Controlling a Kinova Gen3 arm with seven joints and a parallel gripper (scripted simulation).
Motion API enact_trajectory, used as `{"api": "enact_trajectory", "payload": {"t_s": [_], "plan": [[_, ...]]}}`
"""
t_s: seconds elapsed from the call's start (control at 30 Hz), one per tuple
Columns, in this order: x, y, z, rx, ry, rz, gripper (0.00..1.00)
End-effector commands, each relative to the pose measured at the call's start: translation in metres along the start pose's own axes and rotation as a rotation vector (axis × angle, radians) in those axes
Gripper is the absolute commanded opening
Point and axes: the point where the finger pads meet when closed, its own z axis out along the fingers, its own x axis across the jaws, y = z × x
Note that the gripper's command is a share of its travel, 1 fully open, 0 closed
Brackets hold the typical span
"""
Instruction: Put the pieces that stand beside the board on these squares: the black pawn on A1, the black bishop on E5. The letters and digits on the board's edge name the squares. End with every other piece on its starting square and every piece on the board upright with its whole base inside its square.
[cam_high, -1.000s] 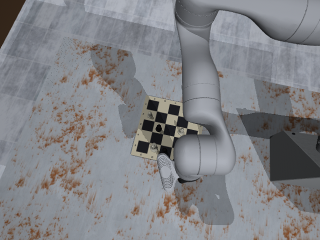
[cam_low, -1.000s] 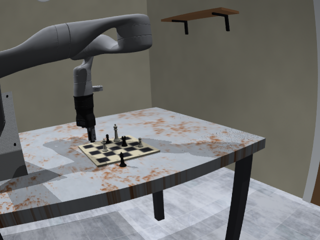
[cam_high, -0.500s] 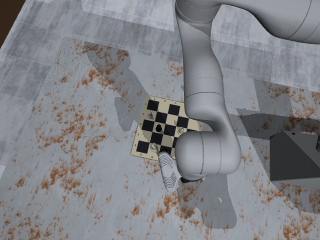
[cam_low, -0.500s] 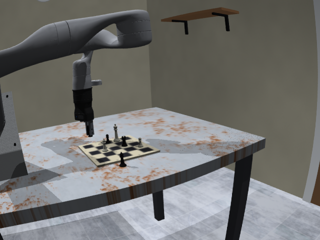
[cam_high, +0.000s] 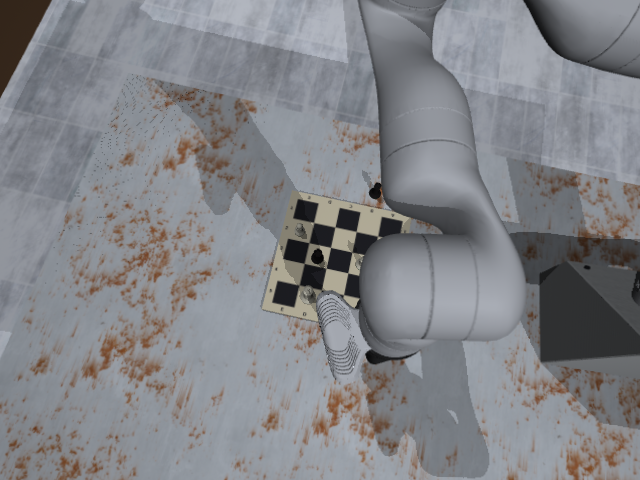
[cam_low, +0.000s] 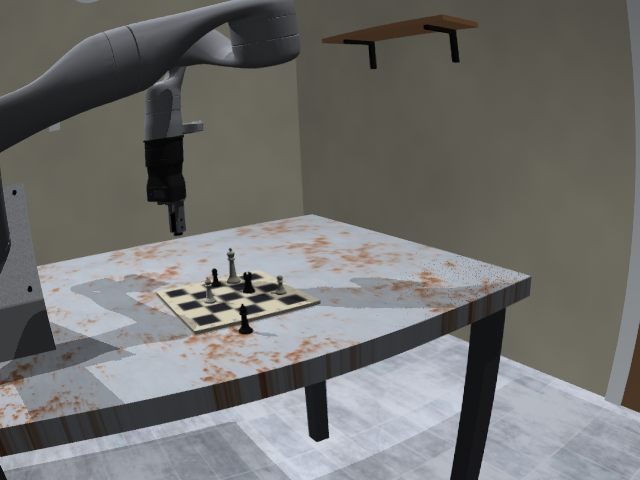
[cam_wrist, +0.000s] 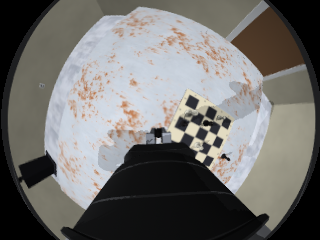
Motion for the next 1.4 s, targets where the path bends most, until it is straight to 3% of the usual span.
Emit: {"api": "enact_trajectory", "payload": {"t_s": [0.0, 0.37, 0.47, 0.57, 0.63, 0.7, 0.8, 0.87, 1.0, 1.37], "plan": [[0.001, -0.002, -0.004, 0.008, 0.002, 0.001, 0.00], [0.008, 0.002, -0.006, 0.008, -0.003, -0.012, 0.00], [0.034, 0.016, -0.010, 0.008, -0.017, -0.053, 0.00], [0.074, 0.043, -0.014, 0.012, -0.029, -0.119, 0.00], [0.074, 0.043, -0.014, 0.012, -0.029, -0.119, 0.00], [0.103, 0.066, -0.015, 0.014, -0.028, -0.167, 0.00], [0.117, 0.078, -0.014, 0.015, -0.026, -0.190, 0.00], [0.141, 0.102, -0.013, 0.014, -0.016, -0.232, 0.00], [0.164, 0.127, -0.011, 0.010, -0.002, -0.272, 0.00], [0.171, 0.135, -0.010, 0.008, 0.004, -0.285, 0.00]]}}
